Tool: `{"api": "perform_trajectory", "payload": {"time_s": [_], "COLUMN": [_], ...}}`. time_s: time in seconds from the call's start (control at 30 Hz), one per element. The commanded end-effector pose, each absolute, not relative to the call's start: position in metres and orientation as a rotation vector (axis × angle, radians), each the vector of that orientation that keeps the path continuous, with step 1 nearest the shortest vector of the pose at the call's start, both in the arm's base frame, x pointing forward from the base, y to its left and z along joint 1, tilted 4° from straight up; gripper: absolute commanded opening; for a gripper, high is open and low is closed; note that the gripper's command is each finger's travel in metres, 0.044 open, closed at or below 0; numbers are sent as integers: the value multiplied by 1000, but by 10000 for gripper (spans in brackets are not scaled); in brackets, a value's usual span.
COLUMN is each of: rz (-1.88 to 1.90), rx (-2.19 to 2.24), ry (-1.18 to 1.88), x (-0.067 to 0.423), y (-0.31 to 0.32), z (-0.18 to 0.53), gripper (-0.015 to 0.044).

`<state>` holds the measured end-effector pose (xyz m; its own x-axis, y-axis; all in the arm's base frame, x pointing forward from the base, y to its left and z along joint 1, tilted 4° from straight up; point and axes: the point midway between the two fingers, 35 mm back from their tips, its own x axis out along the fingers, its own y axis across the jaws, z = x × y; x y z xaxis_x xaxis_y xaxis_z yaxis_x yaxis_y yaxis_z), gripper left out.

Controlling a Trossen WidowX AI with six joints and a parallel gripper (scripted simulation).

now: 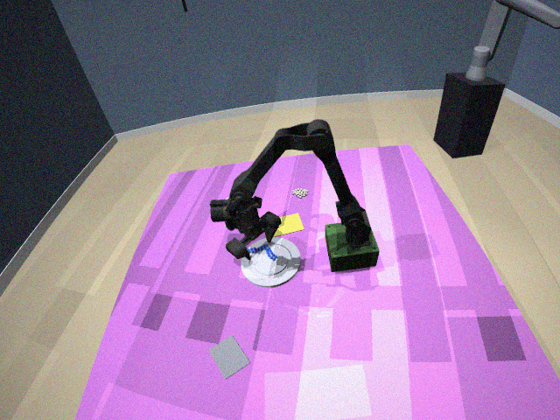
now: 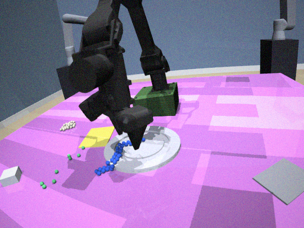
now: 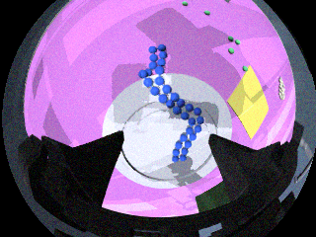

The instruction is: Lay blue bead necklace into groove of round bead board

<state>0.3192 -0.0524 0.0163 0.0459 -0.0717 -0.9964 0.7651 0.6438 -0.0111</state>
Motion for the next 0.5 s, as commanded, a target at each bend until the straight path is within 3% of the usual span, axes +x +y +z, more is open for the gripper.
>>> {"api": "perform_trajectory", "payload": {"time_s": [0.0, 0.17, 0.4, 0.47], "rz": [-715, -715, -471, -413], "rx": [638, 638, 375, 312], "ry": [1387, 1387, 1460, 1473], "x": [319, 319, 353, 361], "y": [-53, -53, -77, -84], "z": [17, 17, 31, 34], "gripper": [440, 440, 256, 250]}}
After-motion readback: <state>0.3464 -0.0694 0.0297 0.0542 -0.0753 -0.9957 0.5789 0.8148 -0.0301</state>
